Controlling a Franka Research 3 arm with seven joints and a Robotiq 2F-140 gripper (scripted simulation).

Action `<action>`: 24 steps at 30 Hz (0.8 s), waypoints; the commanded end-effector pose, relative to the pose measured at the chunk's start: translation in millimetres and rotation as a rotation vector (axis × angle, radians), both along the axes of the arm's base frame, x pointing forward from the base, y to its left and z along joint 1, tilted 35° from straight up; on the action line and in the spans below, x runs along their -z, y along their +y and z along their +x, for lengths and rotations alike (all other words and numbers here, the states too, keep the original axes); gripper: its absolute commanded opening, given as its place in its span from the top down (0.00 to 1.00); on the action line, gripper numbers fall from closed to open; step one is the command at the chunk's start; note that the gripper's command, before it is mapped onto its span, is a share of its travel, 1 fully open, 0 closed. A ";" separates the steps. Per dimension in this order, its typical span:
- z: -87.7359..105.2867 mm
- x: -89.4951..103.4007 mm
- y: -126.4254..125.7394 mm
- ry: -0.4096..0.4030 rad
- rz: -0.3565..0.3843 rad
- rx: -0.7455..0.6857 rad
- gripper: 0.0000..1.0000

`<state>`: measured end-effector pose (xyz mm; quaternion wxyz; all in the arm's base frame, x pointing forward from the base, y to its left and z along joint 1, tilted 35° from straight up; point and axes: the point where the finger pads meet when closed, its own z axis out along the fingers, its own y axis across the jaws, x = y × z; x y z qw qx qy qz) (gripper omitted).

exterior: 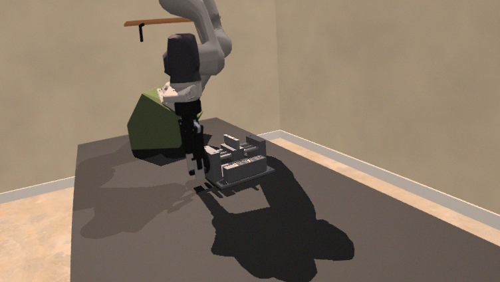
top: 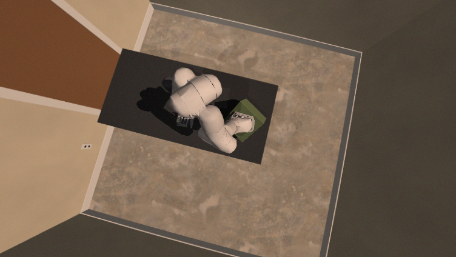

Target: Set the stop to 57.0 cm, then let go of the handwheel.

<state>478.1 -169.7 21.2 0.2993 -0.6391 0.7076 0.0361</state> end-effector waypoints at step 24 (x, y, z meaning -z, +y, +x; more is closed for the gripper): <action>-31.2 -71.1 -38.8 -0.001 0.000 0.006 0.67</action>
